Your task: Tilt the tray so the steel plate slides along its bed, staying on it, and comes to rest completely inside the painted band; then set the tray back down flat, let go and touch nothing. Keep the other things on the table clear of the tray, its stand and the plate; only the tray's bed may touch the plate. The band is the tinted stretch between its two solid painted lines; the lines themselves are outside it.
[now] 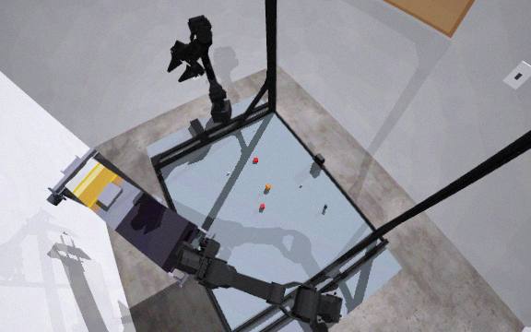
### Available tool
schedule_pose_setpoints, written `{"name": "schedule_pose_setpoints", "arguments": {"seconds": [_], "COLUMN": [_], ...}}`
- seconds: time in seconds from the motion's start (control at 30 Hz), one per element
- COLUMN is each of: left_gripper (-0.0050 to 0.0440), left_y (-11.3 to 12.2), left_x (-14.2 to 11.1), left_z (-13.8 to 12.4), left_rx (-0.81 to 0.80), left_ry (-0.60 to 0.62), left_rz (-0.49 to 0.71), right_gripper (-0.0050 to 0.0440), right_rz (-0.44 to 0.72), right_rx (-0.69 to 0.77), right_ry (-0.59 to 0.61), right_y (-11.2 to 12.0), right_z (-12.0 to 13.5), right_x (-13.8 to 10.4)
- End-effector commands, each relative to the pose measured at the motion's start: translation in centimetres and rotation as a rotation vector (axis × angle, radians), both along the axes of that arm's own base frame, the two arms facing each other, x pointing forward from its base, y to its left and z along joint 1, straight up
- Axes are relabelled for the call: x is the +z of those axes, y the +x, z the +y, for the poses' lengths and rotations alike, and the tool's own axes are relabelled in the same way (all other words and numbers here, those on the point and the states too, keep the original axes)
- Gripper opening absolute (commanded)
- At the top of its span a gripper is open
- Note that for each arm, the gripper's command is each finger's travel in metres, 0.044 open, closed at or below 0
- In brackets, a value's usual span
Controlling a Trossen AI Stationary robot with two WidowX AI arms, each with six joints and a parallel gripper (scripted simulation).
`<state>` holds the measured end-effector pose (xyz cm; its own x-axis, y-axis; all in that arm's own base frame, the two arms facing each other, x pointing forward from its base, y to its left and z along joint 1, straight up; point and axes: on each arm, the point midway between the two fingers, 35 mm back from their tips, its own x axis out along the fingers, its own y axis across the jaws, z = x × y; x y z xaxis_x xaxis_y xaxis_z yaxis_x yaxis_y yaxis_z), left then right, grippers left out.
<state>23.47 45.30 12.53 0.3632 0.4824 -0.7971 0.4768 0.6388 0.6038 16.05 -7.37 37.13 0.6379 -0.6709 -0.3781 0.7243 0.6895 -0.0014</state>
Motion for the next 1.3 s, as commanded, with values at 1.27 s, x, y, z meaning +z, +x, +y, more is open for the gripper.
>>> {"name": "schedule_pose_setpoints", "arguments": {"seconds": [1.27], "left_gripper": [0.0], "left_y": [0.4], "left_x": [5.3], "left_z": [0.6], "left_rx": [0.002], "left_ry": [0.074], "left_rz": [-0.053], "right_gripper": [0.044], "right_rz": [-0.002], "right_rx": [-0.002], "right_ry": [-0.001], "right_y": [0.0], "right_z": [0.0], "right_x": [0.1]}}
